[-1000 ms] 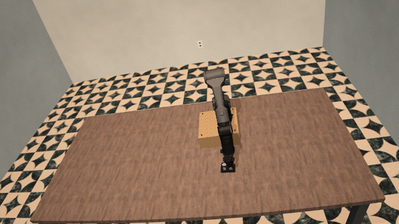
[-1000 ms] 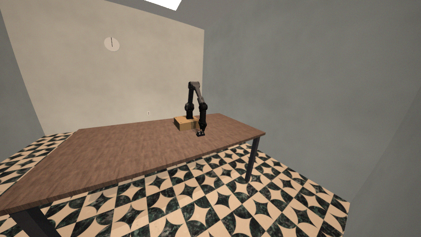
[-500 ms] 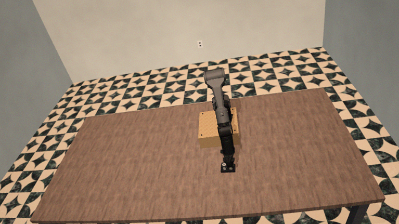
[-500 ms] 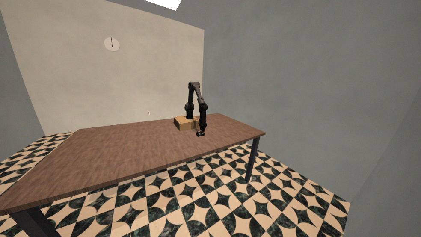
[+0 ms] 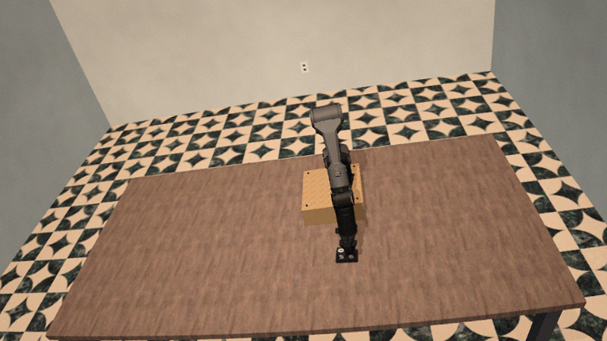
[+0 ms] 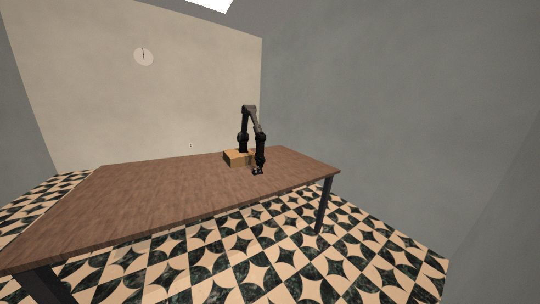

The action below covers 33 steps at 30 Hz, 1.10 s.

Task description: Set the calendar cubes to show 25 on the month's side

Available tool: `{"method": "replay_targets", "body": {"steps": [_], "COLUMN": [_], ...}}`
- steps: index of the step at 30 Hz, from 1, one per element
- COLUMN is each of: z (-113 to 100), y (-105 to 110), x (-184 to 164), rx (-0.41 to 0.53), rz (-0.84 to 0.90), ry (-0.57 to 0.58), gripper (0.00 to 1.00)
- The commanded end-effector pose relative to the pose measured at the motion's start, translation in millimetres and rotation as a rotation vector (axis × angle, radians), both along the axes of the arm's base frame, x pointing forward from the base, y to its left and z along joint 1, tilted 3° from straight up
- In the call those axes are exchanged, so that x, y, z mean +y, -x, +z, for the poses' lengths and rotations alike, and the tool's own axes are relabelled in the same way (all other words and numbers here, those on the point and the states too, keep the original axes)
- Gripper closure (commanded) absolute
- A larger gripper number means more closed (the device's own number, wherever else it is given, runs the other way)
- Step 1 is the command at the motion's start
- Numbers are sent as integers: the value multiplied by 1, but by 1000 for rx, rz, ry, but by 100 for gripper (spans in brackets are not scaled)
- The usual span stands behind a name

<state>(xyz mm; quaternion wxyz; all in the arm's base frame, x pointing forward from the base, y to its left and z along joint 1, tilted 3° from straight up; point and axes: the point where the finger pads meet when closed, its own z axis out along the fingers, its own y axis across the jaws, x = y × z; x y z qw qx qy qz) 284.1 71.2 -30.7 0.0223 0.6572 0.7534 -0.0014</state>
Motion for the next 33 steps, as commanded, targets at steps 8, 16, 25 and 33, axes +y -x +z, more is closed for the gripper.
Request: {"method": "replay_targets", "body": {"steps": [8,16,25,33], "z": [-1,-1,-5,-17], "y": [0,0,1,0], "x": [0,0,-1,-1], "rx": [1,1,2,3], "rz": [-1,-1,-1,-1], "ry": [1,1,1,1], "gripper": [40,40,40,40]}}
